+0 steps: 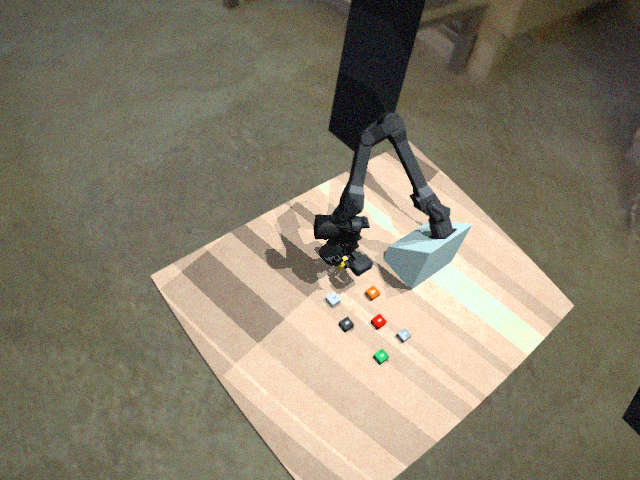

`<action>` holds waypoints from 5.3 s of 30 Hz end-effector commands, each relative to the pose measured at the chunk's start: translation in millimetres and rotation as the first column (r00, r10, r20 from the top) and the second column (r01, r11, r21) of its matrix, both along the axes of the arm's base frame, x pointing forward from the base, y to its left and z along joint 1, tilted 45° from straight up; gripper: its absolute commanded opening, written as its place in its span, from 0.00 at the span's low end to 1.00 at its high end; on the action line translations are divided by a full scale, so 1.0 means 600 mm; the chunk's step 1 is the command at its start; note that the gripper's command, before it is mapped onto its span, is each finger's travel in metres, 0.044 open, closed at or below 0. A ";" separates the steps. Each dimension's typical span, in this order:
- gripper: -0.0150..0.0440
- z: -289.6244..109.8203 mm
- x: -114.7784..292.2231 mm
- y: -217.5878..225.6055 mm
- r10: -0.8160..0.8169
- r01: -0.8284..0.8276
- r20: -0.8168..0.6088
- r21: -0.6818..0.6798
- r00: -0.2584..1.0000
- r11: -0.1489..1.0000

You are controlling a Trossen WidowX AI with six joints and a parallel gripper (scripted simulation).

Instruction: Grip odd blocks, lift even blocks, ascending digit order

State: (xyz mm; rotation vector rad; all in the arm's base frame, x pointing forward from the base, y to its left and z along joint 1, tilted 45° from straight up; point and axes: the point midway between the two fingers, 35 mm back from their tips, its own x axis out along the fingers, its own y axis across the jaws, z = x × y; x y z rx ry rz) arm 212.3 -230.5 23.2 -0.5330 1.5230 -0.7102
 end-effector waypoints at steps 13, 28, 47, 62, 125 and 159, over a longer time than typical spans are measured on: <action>0.46 -0.001 0.001 0.001 0.004 -0.004 0.001 0.004 1.000 1.000; 0.72 -0.001 0.001 0.001 0.004 -0.004 0.001 0.004 1.000 1.000; 0.75 0.086 0.018 0.091 0.003 -0.004 0.003 0.013 1.000 1.000; 0.46 0.136 0.019 0.139 0.005 -0.005 0.002 0.009 1.000 1.000; 0.93 -0.342 0.208 0.364 0.005 -0.005 0.011 0.018 1.000 1.000; 0.46 -0.359 0.205 0.348 0.004 -0.005 0.011 0.017 1.000 1.000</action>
